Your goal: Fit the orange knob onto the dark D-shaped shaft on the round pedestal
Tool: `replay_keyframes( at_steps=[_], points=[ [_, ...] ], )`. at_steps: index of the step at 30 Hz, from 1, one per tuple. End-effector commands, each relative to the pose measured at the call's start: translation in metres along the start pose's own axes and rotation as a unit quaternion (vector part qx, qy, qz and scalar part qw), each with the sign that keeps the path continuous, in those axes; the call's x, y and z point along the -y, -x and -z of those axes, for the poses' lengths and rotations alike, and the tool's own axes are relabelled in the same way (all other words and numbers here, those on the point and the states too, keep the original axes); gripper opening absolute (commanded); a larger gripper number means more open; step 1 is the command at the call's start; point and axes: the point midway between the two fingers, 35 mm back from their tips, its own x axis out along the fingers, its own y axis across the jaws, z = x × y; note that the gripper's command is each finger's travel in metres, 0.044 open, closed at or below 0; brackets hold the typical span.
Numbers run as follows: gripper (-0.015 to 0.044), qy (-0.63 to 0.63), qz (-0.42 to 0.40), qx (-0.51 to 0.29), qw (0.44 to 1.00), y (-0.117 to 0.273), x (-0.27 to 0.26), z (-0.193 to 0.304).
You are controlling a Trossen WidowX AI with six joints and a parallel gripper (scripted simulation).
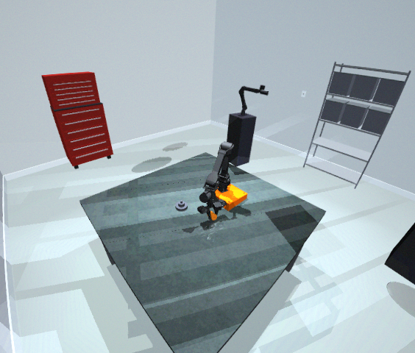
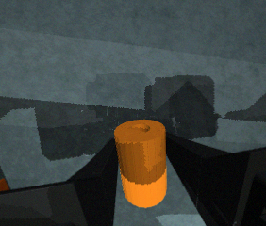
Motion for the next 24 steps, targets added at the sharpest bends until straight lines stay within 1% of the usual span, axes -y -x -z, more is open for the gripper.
replay_keyframes(
  at_steps=[1,24],
  points=[
    [0.0179,0.002,0.000,0.028,1.000,0.002,-0.001,0.003],
    [0.0179,0.002,0.001,0.224,0.975,0.014,-0.001,0.027]
  ],
)
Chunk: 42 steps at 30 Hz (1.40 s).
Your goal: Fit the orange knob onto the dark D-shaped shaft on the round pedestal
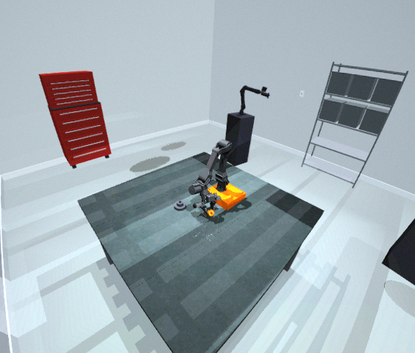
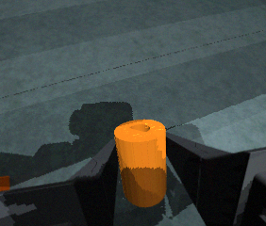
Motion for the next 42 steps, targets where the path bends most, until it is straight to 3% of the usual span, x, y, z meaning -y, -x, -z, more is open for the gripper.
replay_keyframes(
  at_steps=[1,27,32,35,42],
  points=[
    [0.0179,0.001,-0.001,0.029,1.000,0.002,-0.001,0.003],
    [0.0179,0.000,-0.001,0.249,0.968,0.015,-0.002,0.029],
    [0.0179,0.000,0.000,0.232,0.973,0.017,-0.002,0.029],
    [0.0258,0.000,-0.001,0.237,0.971,0.016,-0.002,0.028],
    [0.0260,0.000,-0.001,0.237,0.971,0.016,-0.002,0.028]
  ],
)
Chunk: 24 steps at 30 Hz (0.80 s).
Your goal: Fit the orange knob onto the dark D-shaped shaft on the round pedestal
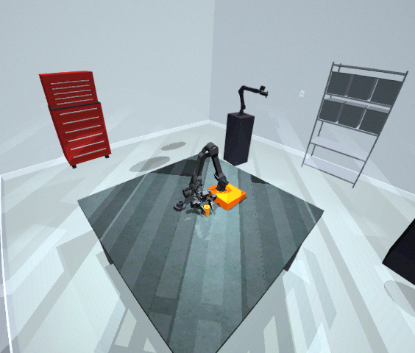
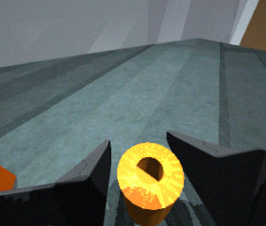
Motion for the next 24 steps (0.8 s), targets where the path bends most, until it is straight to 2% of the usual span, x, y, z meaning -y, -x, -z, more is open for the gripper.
replay_keyframes(
  at_steps=[1,17,24],
  points=[
    [0.0260,0.000,0.000,0.001,1.000,-0.0001,0.0001,-0.0002],
    [0.0260,0.000,0.000,0.001,1.000,-0.0001,0.0001,-0.0002],
    [0.0440,0.000,0.000,0.001,1.000,-0.0001,0.0001,-0.0002]
  ],
)
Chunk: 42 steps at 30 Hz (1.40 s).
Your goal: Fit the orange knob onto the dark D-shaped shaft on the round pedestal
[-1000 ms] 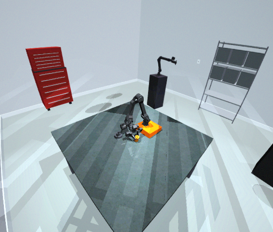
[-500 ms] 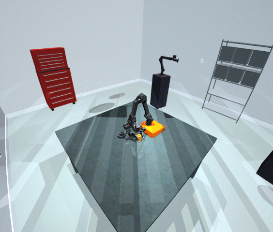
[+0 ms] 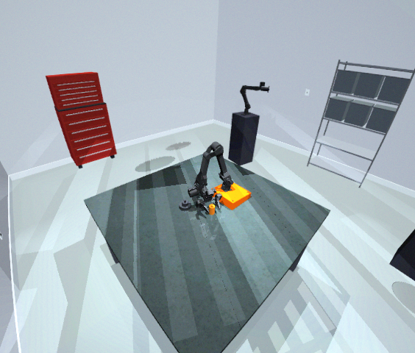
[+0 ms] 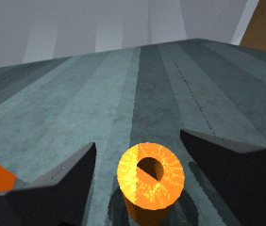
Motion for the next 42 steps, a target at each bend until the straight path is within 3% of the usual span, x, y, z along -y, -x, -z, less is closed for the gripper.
replay_keyframes(
  at_steps=[1,5,12,16,18,22,28,38,42],
  points=[
    [0.0440,0.000,0.000,0.001,1.000,0.000,0.000,0.000],
    [0.0440,0.000,0.000,0.001,1.000,0.001,0.001,-0.002],
    [0.0440,0.000,0.001,0.000,1.000,0.028,0.002,-0.067],
    [0.0440,-0.002,-0.004,-0.008,1.000,0.030,0.001,-0.074],
    [0.0440,-0.016,-0.035,-0.072,0.997,0.024,-0.002,-0.070],
    [0.0440,-0.039,-0.082,-0.274,0.958,0.020,-0.007,-0.066],
    [0.0440,-0.008,-0.017,-0.527,0.850,0.038,0.001,-0.090],
    [0.0440,0.000,0.000,-0.549,0.836,0.041,0.002,-0.095],
    [0.0440,-0.097,0.063,-0.546,0.830,0.041,0.002,-0.095]
  ],
)
